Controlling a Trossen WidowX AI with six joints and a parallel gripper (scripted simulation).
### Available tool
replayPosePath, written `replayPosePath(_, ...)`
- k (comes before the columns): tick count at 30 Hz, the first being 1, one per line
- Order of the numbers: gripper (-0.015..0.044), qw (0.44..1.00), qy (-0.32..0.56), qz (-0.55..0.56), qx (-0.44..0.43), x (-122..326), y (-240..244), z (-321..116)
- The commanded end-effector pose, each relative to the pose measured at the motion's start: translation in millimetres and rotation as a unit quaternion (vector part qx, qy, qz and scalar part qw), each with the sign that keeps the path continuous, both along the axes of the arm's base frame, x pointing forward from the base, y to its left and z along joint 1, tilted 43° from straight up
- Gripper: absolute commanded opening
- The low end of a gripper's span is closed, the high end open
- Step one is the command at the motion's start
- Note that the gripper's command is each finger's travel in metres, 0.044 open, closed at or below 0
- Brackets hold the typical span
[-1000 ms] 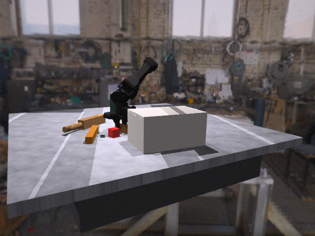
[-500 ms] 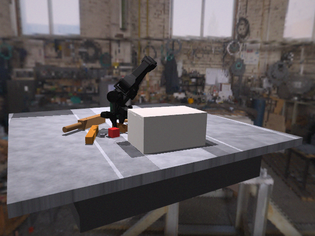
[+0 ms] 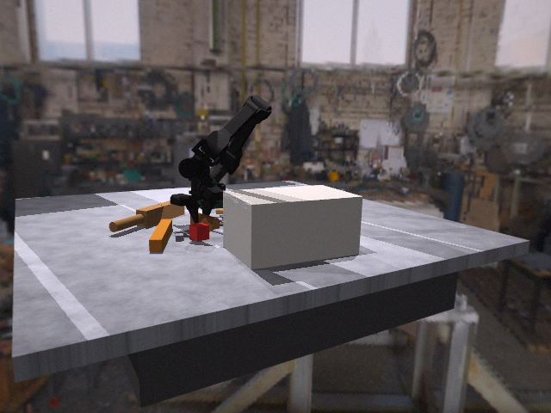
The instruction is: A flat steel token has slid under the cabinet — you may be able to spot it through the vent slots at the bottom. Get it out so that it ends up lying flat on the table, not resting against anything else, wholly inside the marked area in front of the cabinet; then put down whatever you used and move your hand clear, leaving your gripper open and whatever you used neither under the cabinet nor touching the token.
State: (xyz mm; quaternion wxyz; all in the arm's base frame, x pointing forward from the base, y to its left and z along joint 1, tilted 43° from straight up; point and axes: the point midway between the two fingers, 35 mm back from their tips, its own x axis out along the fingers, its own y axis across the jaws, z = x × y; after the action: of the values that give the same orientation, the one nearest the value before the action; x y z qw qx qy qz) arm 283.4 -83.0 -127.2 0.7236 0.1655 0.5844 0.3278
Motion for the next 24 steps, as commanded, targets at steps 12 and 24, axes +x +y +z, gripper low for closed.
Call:
replayPosePath(12, 0.0000, 1.000, 0.004, 0.000, 0.002, -32.6, -5.5, -10.4)
replayPosePath(24, 0.0000, 1.000, 0.004, 0.000, 0.001, -50.7, -10.4, -16.7)
